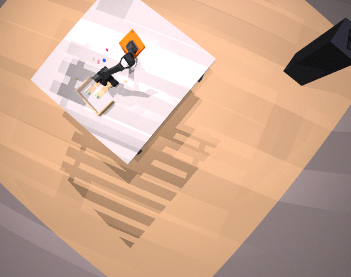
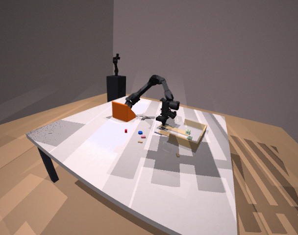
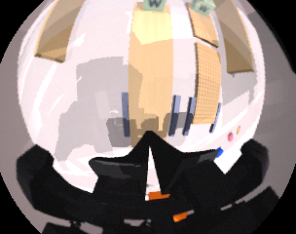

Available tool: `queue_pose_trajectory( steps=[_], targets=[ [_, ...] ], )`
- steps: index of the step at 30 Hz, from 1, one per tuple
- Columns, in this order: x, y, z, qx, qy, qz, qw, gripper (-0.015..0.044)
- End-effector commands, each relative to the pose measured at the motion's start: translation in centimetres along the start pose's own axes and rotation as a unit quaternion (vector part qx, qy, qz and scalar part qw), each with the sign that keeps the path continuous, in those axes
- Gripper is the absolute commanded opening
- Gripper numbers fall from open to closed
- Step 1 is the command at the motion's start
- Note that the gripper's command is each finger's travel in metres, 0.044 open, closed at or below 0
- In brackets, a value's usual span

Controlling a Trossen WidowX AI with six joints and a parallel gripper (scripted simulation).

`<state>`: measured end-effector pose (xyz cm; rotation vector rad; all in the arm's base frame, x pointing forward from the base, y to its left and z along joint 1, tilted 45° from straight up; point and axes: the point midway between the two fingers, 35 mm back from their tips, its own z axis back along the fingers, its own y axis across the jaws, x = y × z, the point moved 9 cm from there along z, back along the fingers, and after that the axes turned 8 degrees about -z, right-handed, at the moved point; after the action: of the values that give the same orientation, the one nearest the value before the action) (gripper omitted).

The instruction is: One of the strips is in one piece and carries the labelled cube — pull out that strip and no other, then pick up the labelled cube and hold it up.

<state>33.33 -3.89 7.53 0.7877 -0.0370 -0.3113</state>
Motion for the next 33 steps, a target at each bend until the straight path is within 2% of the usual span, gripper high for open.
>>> queue_pose_trajectory(
  steps=[1, 33],
  targets=[
    [-1.2, -0.1, -0.5, -0.002, 0.012, -0.003, 1.000, 0.0000],
    [-5.8, -0.7, -0.5, -0.002, 0.013, -0.004, 1.000, 0.0000]
  ],
)
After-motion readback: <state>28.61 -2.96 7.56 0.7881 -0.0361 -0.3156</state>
